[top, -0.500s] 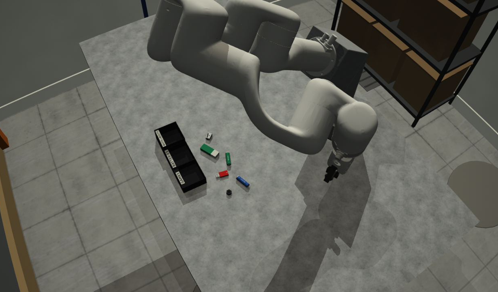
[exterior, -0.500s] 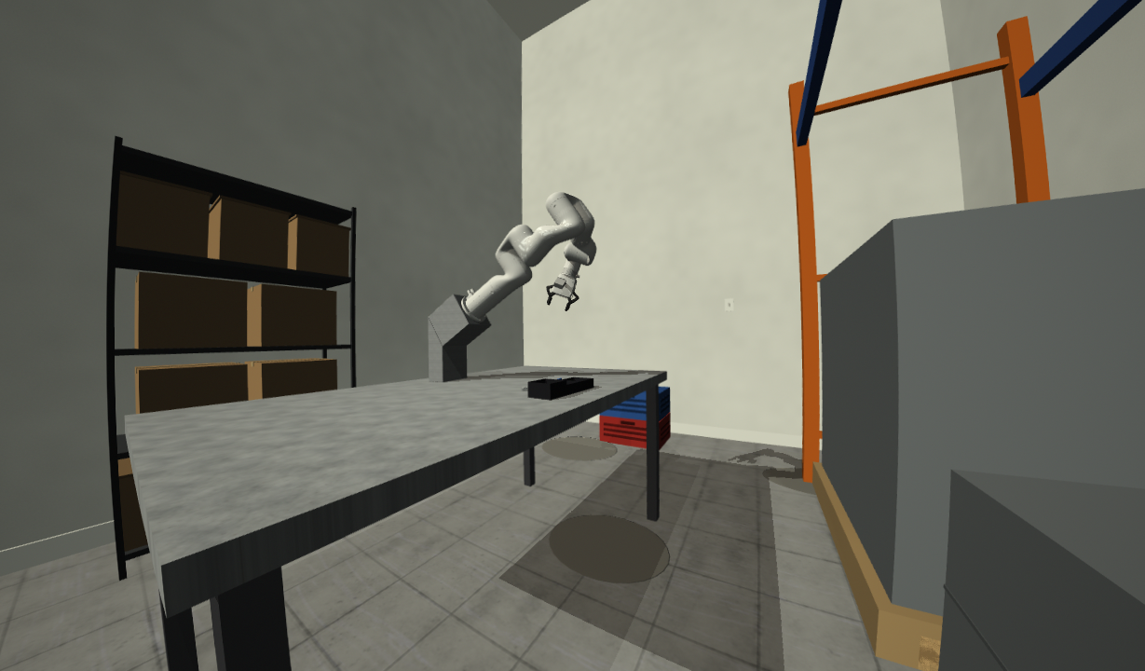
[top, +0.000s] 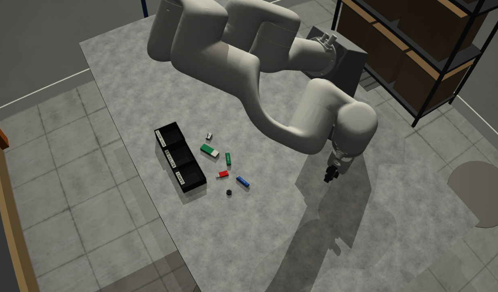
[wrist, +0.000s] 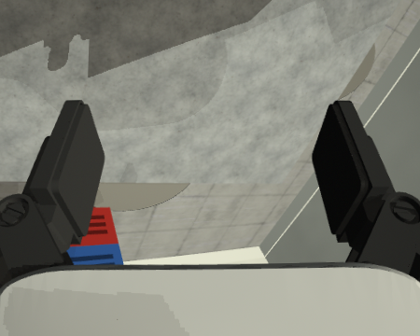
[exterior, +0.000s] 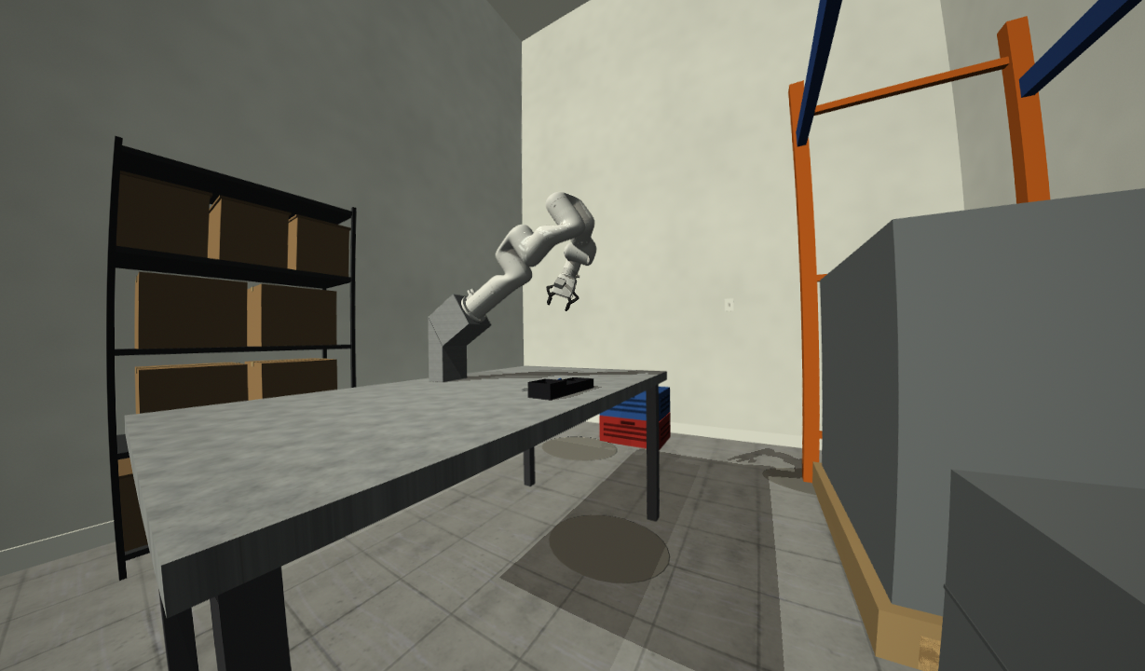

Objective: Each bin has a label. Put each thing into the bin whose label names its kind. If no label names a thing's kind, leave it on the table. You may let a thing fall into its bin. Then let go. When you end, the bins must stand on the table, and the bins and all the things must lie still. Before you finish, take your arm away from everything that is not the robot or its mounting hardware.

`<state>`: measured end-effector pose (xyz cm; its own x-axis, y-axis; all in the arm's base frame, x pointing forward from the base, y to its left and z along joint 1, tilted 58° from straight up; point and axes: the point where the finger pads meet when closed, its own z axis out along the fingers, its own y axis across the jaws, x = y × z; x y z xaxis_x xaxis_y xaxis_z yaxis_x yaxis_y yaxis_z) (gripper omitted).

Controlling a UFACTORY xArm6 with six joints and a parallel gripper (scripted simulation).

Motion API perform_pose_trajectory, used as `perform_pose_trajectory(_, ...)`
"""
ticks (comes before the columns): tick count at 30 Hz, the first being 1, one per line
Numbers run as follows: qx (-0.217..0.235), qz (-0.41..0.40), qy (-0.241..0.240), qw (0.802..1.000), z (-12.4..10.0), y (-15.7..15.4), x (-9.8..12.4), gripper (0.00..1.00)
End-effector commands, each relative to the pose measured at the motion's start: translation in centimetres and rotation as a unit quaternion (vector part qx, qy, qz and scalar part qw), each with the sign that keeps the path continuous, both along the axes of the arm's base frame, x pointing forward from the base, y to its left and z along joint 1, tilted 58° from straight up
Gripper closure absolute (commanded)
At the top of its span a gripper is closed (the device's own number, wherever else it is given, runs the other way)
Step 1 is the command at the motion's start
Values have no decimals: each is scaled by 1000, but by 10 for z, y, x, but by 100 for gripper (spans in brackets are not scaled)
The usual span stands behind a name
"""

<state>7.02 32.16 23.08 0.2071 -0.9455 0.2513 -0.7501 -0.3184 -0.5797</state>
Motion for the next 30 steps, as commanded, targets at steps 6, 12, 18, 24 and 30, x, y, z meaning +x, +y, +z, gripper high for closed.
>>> perform_pose_trajectory(6, 1, 1, 0, 1000, -17, 4, 28, 93)
perform_pose_trajectory(12, 1, 1, 0, 1000, -44, 9, 69, 93)
perform_pose_trajectory(18, 1, 1, 0, 1000, -59, 12, 93, 93)
perform_pose_trajectory(24, -3, -3, -4, 1000, -55, 1, 103, 93)
perform_pose_trajectory(30, 49, -101, 5, 994, -53, -3, 111, 93)
